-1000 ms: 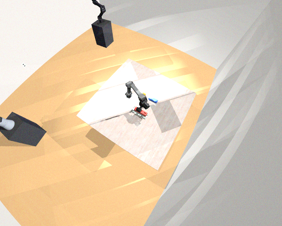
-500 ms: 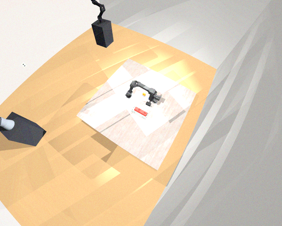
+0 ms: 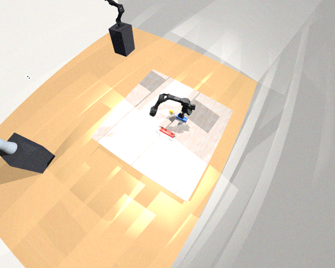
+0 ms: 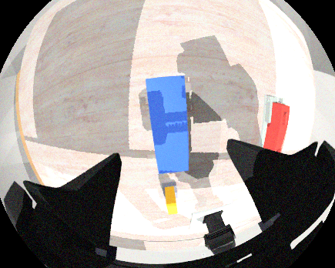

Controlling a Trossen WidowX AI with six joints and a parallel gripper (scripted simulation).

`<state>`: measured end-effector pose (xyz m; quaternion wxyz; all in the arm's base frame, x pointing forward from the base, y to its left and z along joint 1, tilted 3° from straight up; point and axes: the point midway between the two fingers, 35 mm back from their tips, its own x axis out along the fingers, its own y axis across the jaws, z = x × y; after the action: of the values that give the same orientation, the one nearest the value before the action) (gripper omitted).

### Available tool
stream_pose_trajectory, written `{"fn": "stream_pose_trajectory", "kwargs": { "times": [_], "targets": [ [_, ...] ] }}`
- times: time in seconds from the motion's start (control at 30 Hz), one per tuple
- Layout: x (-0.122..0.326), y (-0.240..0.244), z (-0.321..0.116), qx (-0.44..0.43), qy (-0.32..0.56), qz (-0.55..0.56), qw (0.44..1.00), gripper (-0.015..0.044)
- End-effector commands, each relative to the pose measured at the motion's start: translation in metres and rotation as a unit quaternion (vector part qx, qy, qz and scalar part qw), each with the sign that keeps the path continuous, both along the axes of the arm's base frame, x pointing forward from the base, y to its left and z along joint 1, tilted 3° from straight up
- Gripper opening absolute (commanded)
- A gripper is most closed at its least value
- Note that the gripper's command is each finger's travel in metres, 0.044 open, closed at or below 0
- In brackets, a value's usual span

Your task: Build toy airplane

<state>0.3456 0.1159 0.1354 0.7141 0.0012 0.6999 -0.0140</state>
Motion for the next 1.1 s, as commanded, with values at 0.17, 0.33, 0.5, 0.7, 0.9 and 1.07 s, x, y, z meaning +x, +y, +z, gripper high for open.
{"fn": "stream_pose_trajectory", "kwargs": {
  "times": [0.17, 0.33, 0.5, 0.7, 0.9, 1.07],
  "targets": [
    [-0.003, -0.001, -0.033, -0.002, 0.008, -0.003, 1.000, 0.0440],
    [-0.003, -0.001, -0.044, -0.002, 0.008, -0.003, 1.000, 0.0440],
    [-0.003, -0.001, -0.051, -0.002, 0.008, -0.003, 1.000, 0.0440],
    [-0.002, -0.001, -0.061, -0.002, 0.008, -0.003, 1.000, 0.0440],
    [-0.002, -0.002, -0.071, -0.002, 0.008, -0.003, 1.000, 0.0440],
    [-0.003, -0.002, -0.079, -0.002, 0.008, -0.003, 1.000, 0.0440]
  ]
}}
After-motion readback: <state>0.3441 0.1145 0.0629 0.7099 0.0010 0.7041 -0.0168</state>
